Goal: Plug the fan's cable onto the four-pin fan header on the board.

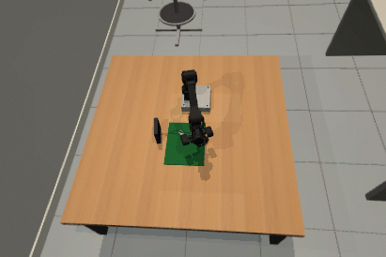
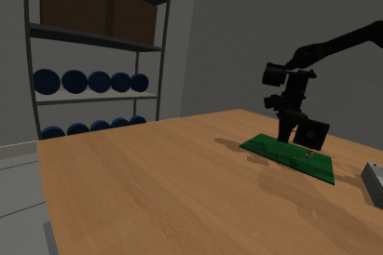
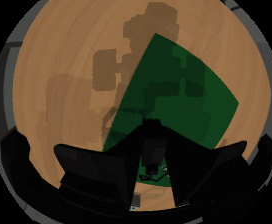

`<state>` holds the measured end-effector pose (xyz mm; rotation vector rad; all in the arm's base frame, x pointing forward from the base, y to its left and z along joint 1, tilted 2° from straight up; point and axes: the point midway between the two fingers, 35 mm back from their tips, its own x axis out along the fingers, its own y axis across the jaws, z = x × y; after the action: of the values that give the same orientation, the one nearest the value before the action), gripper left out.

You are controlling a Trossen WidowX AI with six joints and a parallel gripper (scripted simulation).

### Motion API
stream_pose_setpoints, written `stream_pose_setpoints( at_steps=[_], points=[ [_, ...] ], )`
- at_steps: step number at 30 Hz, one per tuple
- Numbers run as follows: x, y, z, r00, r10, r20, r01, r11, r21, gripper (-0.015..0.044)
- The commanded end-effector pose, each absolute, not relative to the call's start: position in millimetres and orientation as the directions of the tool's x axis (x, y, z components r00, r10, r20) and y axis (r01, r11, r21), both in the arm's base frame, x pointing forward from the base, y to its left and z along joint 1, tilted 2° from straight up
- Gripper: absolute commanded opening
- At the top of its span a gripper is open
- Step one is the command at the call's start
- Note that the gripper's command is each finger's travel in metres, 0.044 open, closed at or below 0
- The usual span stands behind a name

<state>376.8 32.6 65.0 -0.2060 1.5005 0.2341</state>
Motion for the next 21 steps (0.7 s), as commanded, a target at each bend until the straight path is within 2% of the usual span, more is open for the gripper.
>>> stream_pose_setpoints(
  at_steps=[1,10,21],
  points=[
    [370.2,24.0,64.2,0.046,0.027,-0.999,-0.321,0.947,0.011,0.0],
    [326.8,-24.5,63.3,0.042,0.023,-0.999,-0.592,0.806,-0.006,0.0],
    [265.1,-65.4,54.7,0.038,0.02,-0.999,-0.843,0.538,-0.021,0.0]
  ],
)
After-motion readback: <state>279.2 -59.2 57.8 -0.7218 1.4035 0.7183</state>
